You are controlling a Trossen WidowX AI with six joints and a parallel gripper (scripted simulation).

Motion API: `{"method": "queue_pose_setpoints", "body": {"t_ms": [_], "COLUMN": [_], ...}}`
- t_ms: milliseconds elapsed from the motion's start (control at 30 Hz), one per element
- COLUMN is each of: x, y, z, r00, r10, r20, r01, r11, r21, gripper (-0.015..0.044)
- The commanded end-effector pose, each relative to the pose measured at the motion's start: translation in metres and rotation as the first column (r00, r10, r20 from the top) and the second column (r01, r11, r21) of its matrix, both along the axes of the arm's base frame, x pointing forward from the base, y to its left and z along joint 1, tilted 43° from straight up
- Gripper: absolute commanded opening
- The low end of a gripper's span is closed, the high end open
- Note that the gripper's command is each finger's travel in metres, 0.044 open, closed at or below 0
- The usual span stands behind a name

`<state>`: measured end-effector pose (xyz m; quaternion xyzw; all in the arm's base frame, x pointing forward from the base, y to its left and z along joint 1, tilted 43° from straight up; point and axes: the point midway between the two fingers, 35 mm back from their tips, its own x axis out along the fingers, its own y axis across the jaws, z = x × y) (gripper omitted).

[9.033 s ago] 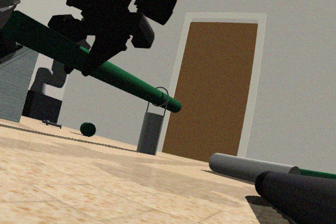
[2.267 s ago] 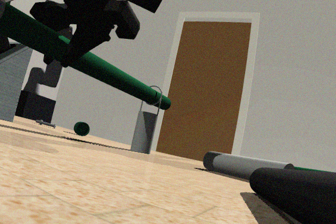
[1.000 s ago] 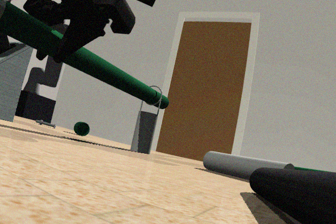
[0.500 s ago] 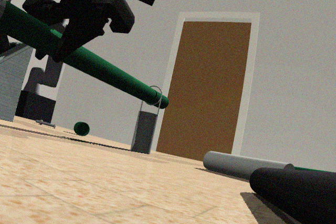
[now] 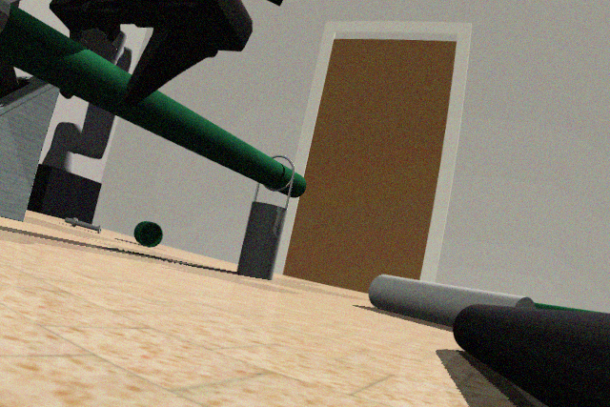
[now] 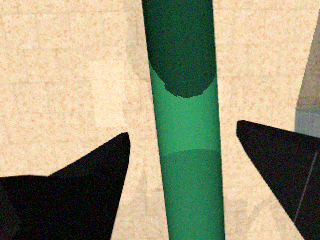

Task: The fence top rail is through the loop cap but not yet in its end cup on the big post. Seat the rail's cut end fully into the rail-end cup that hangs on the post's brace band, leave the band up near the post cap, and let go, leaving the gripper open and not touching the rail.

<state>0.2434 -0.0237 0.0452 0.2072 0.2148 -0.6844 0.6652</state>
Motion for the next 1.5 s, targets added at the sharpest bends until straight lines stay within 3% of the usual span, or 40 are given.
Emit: {"method": "queue_pose_setpoints", "body": {"t_ms": [0,367,633,1467], "x": [0.000,-0.002,-0.003,-0.003], "y": [0.017,0.047,0.078,0.078], "z": [-0.002,0.001,0.029,0.029], "r00": [1.000,1.000,1.000,1.000], "r10": [0.000,-0.002,0.006,0.006], "r20": [-0.009,-0.009,0.002,0.002], "r01": [0.000,0.002,-0.006,-0.006], "r11": [1.000,1.000,1.000,1.000], "r21": [0.002,-0.001,-0.001,-0.001], "gripper": [0.0440,0.0440,0.0440,0.0440]}}
